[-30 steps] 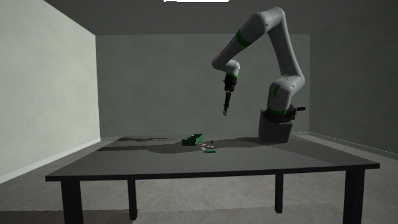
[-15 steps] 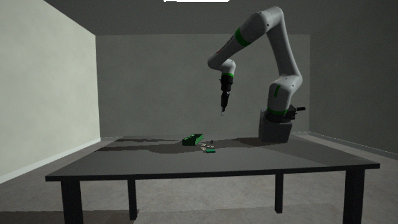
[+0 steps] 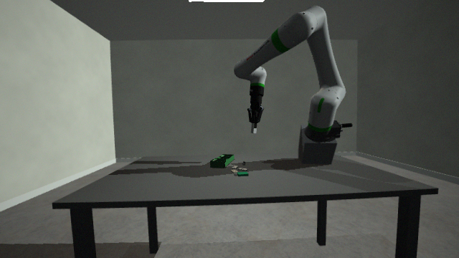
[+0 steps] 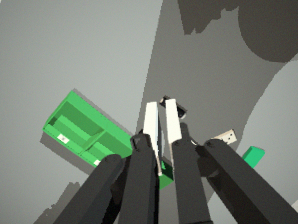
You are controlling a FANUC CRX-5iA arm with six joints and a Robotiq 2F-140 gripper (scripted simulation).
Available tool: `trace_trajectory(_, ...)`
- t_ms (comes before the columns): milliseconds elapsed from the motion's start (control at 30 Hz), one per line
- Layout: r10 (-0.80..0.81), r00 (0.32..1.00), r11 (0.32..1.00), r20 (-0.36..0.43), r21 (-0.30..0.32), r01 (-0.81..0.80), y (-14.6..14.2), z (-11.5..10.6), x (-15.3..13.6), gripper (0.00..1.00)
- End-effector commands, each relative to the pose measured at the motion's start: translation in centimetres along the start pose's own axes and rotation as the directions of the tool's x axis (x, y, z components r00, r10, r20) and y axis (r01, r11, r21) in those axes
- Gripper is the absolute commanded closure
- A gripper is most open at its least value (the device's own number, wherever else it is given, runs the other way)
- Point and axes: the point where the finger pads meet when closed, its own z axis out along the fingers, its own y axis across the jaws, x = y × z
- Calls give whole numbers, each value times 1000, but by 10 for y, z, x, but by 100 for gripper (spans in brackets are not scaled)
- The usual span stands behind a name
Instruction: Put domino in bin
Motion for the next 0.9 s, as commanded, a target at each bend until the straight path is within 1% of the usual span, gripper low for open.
trace_trajectory(0, -156, 988, 988, -10, -1, 156, 0, 1, -8, 95)
trace_trajectory(33, -192, 981, 981, -14, -2, 192, 1, 2, -16, 95)
trace_trajectory(100, -262, 965, 965, -20, -5, 262, 1, 2, -16, 95)
trace_trajectory(133, -297, 954, 955, -23, -7, 297, 2, 3, -23, 95)
trace_trajectory(167, -331, 943, 943, -26, -10, 331, 2, 3, -23, 95)
trace_trajectory(233, -331, 943, 943, -26, -10, 331, 2, 3, -23, 95)
trace_trajectory(267, -410, 912, 912, -31, -14, 409, 3, 4, -31, 95)
trace_trajectory(300, -451, 892, 893, -34, -18, 451, 3, 4, -31, 95)
trace_trajectory(333, -472, 881, 881, -35, -19, 472, 3, 4, -31, 95)
trace_trajectory(367, -506, 862, 863, -37, -23, 506, 4, 5, -39, 95)
trace_trajectory(433, -566, 823, 824, -40, -28, 566, 4, 5, -39, 95)
trace_trajectory(467, -596, 802, 803, -42, -32, 595, 5, 6, -47, 95)
trace_trajectory(500, -625, 780, 781, -43, -35, 624, 5, 6, -47, 95)
trace_trajectory(533, -653, 756, 758, -44, -38, 652, 5, 6, -47, 95)
trace_trajectory(567, -680, 732, 733, -45, -42, 679, 7, 7, -55, 95)
trace_trajectory(633, -731, 680, 682, -46, -49, 730, 7, 7, -55, 95)
trace_trajectory(667, -756, 653, 655, -46, -53, 754, 9, 9, -63, 95)
trace_trajectory(733, -801, 597, 598, -46, -59, 799, 9, 9, -63, 95)
trace_trajectory(800, -801, 597, 598, -46, -59, 799, 9, 9, -63, 95)
trace_trajectory(867, -858, 512, 513, -43, -70, 855, 13, 11, -79, 95)
